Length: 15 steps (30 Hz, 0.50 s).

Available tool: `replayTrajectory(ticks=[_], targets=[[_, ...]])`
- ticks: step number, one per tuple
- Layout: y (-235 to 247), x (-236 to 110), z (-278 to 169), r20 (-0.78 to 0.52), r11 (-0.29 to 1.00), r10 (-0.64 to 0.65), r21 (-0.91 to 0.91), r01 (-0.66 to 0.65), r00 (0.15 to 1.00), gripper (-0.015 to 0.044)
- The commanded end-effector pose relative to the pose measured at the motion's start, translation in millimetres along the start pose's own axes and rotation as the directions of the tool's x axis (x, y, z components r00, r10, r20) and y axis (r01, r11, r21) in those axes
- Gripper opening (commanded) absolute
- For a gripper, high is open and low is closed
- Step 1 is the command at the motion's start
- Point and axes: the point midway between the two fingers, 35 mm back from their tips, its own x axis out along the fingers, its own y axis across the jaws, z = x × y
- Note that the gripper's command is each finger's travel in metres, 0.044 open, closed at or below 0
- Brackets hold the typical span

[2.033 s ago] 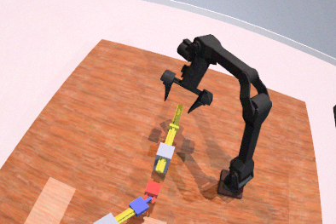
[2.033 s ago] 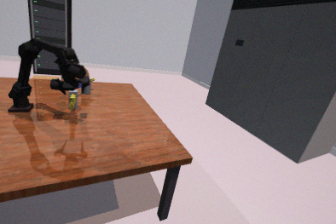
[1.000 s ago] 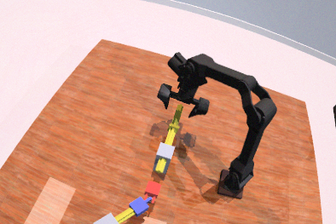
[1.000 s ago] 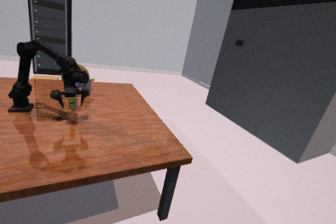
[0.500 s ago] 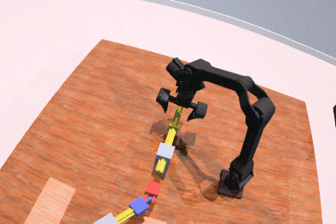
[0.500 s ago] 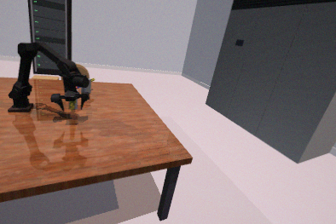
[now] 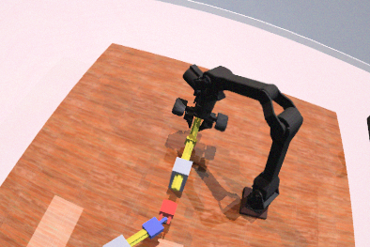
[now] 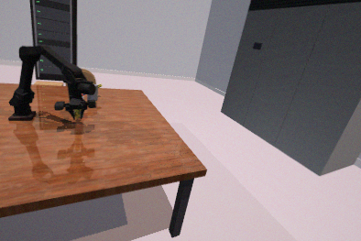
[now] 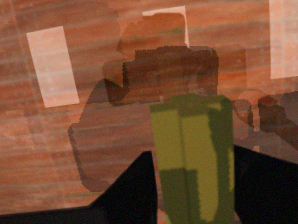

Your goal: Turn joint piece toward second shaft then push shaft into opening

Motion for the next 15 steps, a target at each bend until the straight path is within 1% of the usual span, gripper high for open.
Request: replayTrajectory(ticks=[1, 11, 15], targets=[[-0.4, 0.6, 0.4, 0.003, 1.000, -0.004, 0.005, 0.004, 1.000, 0.0102], [-0.4, 0.6, 0.4, 0.003, 1.000, -0.004, 0.005, 0.004, 1.000, 0.0102], [-0.4, 0.6, 0.4, 0.003, 1.000, -0.004, 0.005, 0.004, 1.000, 0.0075]])
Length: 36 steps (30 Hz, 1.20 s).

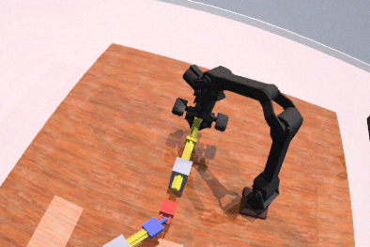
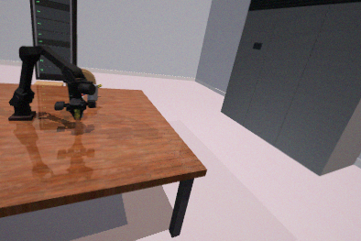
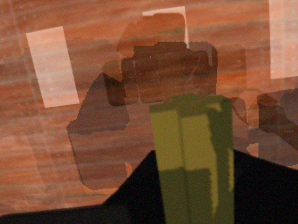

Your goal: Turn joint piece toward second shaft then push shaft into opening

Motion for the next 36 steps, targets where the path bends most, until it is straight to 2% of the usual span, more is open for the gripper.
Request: replayTrajectory(ticks=[1, 36], targets=[[-0.3, 0.5, 0.3, 0.003, 1.000, -0.003, 0.004, 0.003, 1.000, 0.0069], [-0.2, 2.4, -1.3, 0.003, 0.996, -0.084, 0.005, 0.084, 0.996, 0.0067]])
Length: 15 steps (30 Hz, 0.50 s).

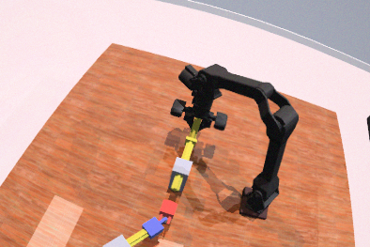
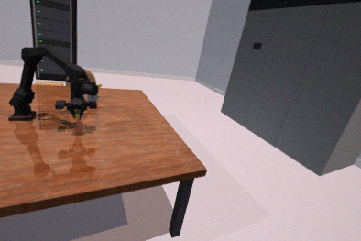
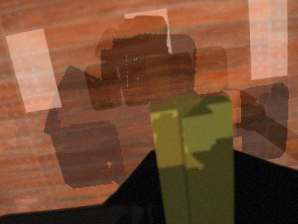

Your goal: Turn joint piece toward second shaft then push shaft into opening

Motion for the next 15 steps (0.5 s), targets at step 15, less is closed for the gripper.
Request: replayTrajectory(ticks=[15], targets=[[0.1, 0.5, -3.8, 0.001, 1.000, -0.003, 0.002, 0.003, 1.000, 0.0000]])
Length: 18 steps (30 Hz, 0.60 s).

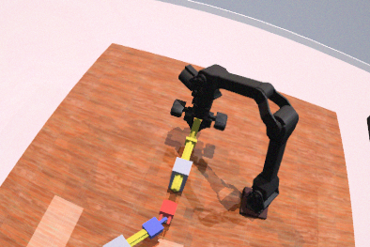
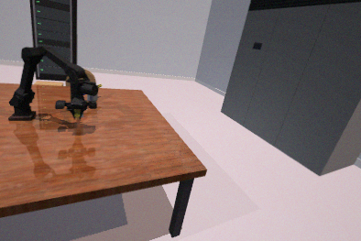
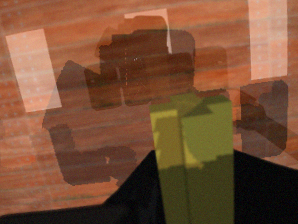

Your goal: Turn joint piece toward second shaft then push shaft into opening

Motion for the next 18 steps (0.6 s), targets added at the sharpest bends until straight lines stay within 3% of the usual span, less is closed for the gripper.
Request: replayTrajectory(ticks=[1, 18], targets=[[0, 1, -5, 0.000, 1.000, -0.004, 0.002, 0.004, 1.000, 0.0000], [1, 3, -32, 0.001, 1.000, -0.011, 0.007, 0.011, 1.000, 0.0000]])
